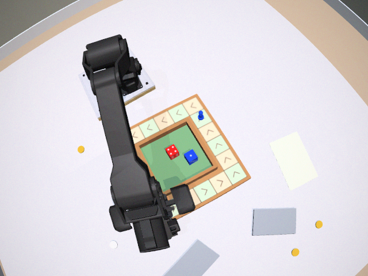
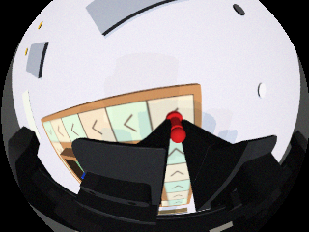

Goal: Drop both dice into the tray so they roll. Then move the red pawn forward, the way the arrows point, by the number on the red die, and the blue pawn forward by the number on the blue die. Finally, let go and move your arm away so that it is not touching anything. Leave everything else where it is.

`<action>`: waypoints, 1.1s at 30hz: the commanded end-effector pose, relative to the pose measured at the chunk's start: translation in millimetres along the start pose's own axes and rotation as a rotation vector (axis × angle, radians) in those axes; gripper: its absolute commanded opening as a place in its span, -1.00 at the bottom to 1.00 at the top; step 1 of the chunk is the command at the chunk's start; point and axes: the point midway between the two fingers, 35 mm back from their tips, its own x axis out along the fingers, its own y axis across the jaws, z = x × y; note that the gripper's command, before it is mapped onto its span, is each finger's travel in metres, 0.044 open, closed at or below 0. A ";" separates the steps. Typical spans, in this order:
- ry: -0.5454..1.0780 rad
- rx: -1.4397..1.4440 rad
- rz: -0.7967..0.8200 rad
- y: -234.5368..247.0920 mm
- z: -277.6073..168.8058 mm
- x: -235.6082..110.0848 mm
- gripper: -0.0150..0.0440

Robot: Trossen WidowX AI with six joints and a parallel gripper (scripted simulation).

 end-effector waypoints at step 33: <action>0.004 -0.013 0.010 89.7 -47.2 -56.3 0.38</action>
